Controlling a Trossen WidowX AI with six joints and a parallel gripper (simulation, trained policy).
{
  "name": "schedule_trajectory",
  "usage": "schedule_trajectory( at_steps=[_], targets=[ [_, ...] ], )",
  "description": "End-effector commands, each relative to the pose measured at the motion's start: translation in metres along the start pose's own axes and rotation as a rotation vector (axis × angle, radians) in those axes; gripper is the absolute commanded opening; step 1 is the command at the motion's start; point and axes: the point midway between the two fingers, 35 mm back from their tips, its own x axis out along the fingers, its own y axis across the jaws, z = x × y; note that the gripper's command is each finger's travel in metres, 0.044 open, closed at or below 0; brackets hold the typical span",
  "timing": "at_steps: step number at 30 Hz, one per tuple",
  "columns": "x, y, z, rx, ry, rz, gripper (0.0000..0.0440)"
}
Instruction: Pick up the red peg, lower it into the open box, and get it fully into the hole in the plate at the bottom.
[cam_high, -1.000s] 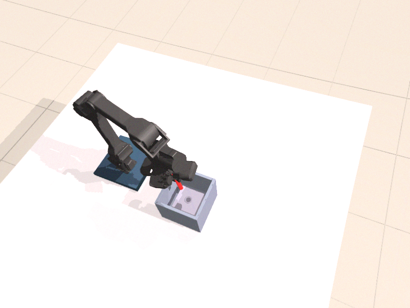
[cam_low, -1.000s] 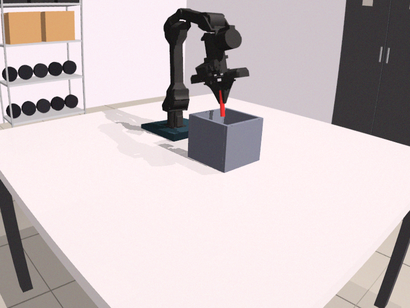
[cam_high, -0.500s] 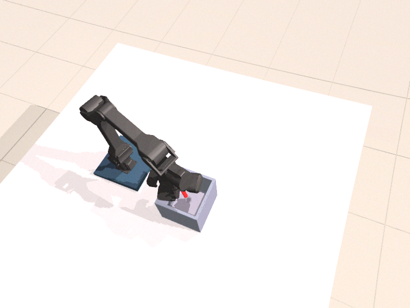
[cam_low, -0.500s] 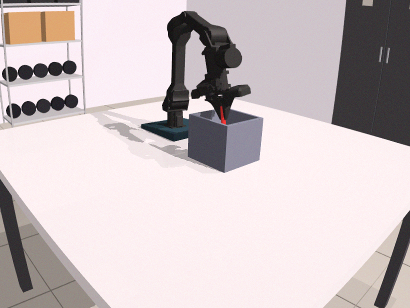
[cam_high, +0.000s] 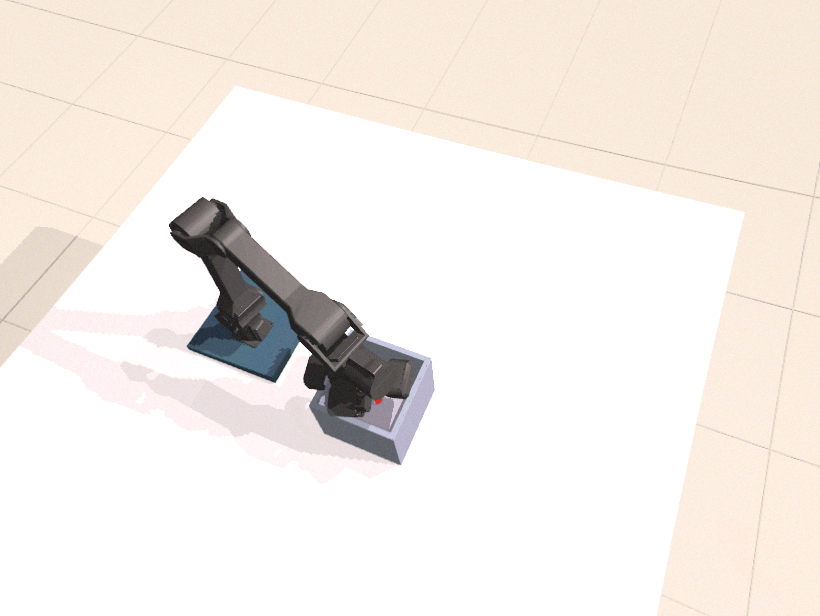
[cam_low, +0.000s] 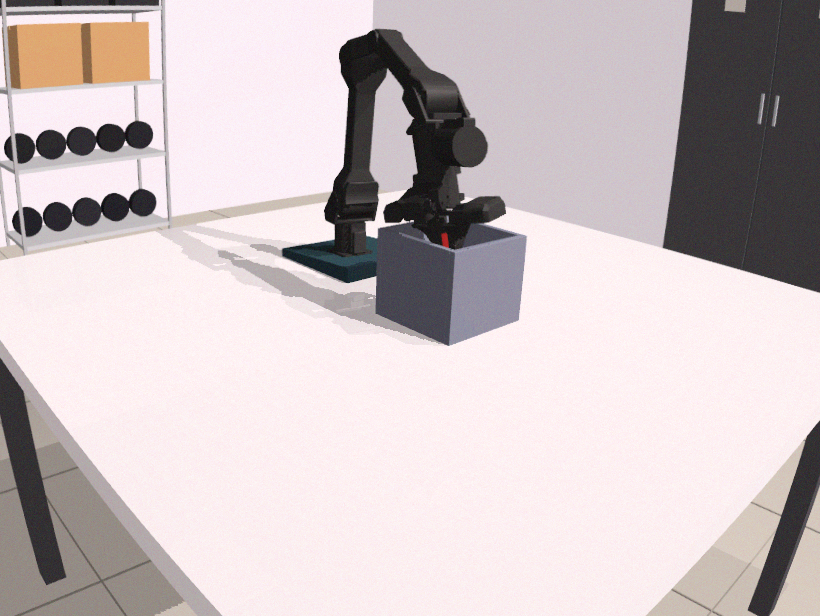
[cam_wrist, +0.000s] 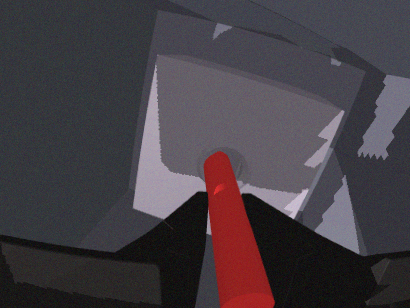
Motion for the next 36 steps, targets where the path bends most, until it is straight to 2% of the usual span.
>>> schedule_trajectory(
  at_steps=[1,4,5,10,25,36],
  targets=[
    [0.013,-0.002,0.001,-0.022,0.006,-0.020,0.0048],
    [0.017,-0.002,0.001,-0.028,0.010,-0.032,0.0113],
    [0.018,-0.001,0.000,-0.030,0.016,-0.033,0.0119],
    [0.016,0.002,-0.004,-0.022,0.059,-0.035,0.0118],
    [-0.020,0.026,0.002,-0.002,0.148,0.068,0.0114],
    [-0.037,0.038,0.001,0.011,0.241,0.148,0.0188]
  ],
)
